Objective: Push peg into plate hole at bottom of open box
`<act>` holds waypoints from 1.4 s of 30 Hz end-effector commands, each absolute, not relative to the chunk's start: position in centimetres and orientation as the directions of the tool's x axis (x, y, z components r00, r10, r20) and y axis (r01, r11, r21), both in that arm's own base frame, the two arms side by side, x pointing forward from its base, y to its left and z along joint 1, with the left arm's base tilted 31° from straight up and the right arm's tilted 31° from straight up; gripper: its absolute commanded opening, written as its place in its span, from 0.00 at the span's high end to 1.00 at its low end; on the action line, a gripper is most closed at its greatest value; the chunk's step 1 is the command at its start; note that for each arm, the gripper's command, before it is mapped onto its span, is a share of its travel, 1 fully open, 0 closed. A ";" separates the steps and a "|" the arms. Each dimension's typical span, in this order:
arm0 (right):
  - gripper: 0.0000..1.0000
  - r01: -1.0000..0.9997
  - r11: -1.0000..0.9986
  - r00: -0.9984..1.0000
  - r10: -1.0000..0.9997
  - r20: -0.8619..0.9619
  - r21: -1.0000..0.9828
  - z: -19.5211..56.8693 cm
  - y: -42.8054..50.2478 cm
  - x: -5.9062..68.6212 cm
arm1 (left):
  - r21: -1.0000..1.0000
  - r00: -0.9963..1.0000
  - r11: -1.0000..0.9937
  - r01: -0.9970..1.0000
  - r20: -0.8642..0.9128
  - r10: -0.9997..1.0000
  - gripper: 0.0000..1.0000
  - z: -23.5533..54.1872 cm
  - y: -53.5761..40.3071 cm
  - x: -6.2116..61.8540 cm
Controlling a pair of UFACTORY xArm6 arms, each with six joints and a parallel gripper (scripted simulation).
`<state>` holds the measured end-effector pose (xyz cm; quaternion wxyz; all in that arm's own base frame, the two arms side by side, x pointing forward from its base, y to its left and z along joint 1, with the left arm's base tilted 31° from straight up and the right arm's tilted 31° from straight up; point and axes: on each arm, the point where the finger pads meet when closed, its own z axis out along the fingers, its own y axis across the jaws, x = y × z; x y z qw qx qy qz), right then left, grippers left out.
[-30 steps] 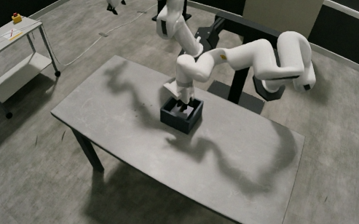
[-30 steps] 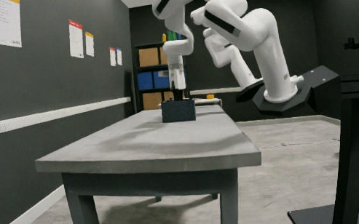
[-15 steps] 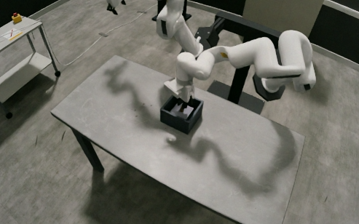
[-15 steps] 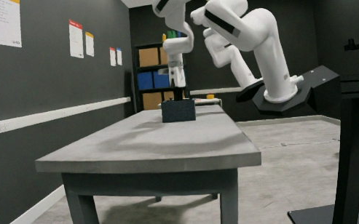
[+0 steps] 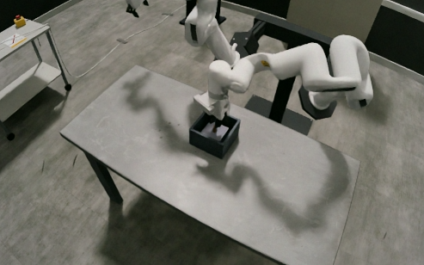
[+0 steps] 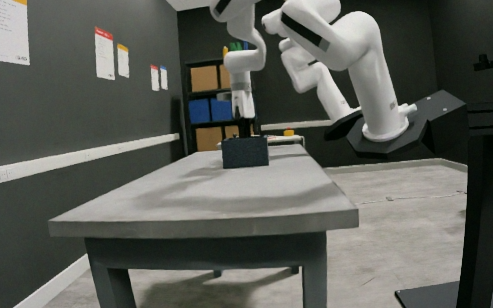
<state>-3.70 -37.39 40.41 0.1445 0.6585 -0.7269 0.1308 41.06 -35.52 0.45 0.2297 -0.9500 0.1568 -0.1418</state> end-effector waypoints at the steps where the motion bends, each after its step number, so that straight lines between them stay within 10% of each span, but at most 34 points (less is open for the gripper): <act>1: 0.00 -0.995 0.099 -0.091 -0.919 0.384 0.000 40.5 -37.4 -3.7 | -0.479 0.910 -0.846 -0.233 0.199 -0.364 0.71 1.2 -36.0 40.8; 42: 0.00 -0.995 0.099 -0.091 -0.919 0.384 0.000 40.5 -37.4 -3.7 | -0.479 0.910 -0.846 -0.233 0.199 -0.364 0.71 6.8 -38.5 38.6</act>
